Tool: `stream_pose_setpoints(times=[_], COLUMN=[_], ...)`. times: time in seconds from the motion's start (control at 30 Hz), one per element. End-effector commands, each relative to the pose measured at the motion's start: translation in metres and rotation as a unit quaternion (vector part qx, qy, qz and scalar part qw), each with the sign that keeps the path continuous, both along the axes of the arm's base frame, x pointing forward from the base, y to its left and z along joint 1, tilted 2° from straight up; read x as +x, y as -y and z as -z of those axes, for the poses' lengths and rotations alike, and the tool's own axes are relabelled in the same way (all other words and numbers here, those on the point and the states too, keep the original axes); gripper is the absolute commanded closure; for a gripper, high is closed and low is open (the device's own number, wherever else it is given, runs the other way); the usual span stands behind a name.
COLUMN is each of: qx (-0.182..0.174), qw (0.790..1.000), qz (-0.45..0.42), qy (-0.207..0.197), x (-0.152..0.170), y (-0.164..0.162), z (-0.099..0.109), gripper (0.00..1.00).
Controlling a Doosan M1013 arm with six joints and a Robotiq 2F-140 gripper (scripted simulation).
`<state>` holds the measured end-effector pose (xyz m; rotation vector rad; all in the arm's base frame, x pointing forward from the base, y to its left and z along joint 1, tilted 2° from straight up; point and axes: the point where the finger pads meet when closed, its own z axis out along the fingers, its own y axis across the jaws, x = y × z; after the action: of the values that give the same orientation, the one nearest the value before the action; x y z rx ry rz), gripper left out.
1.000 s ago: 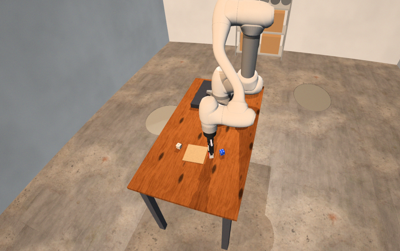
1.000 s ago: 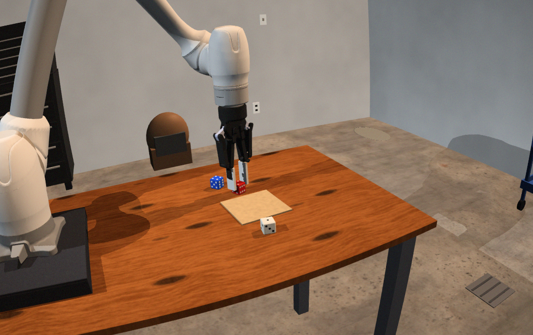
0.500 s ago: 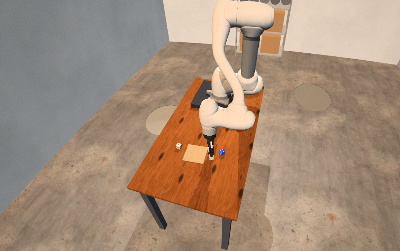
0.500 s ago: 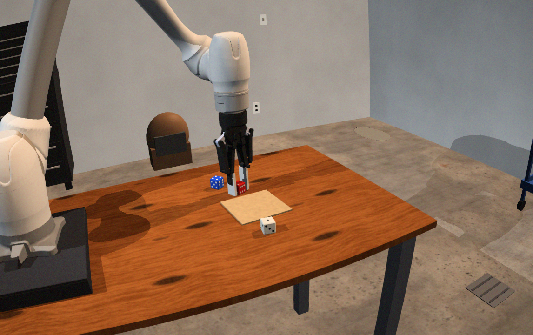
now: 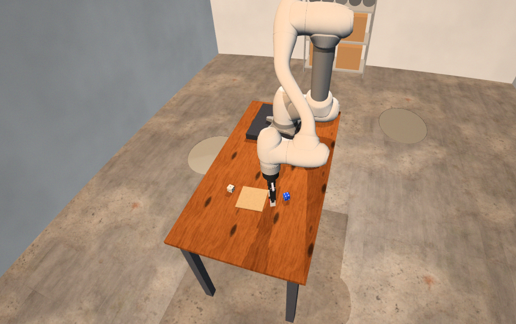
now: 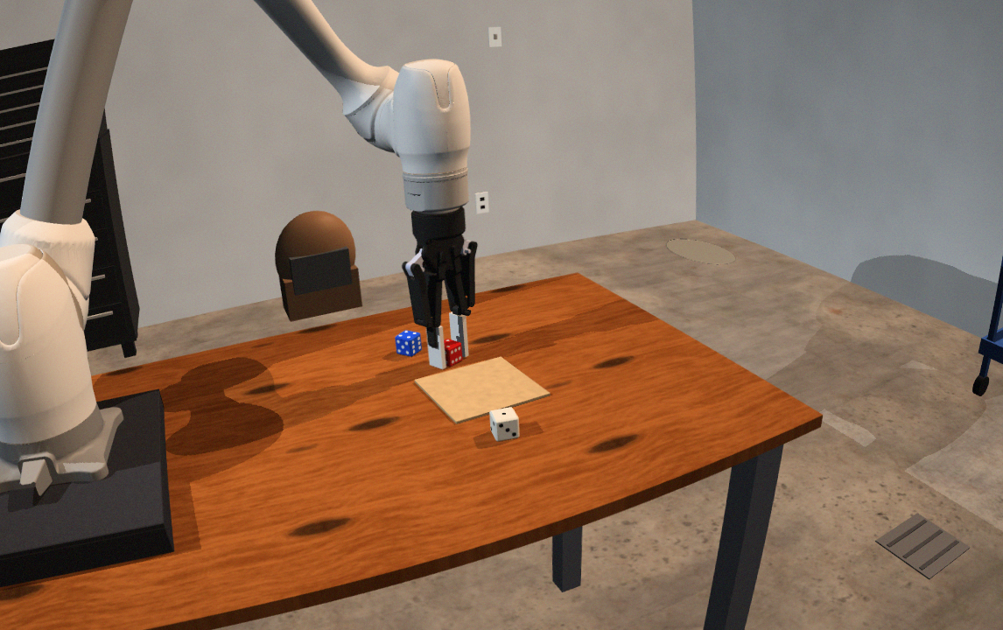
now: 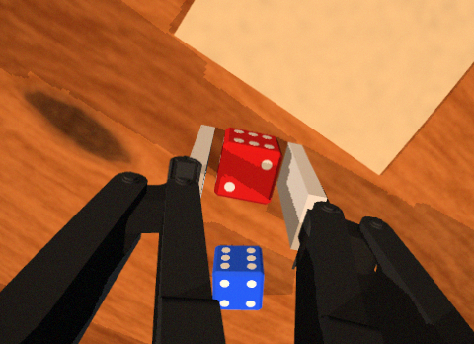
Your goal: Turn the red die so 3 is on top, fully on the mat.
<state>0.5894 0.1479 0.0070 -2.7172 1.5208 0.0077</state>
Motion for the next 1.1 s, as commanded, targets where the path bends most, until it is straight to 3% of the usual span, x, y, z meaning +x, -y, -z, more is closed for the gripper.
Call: stream_pose_setpoints(times=[0.0, 0.57, 0.6, 1.07], qx=[0.000, 0.000, 0.000, 0.000], qw=[1.000, 1.000, 1.000, 1.000], qz=[0.000, 0.000, 0.000, 0.000], qy=[0.000, 0.000, 0.000, 0.000], x=[0.0000, 0.0000, 0.0000, 0.0000], y=[0.0000, 0.0000, 0.0000, 0.0000], z=[-0.0001, -0.0001, -0.0001, -0.0001], gripper=[0.72, 0.72, 0.84, 0.84])
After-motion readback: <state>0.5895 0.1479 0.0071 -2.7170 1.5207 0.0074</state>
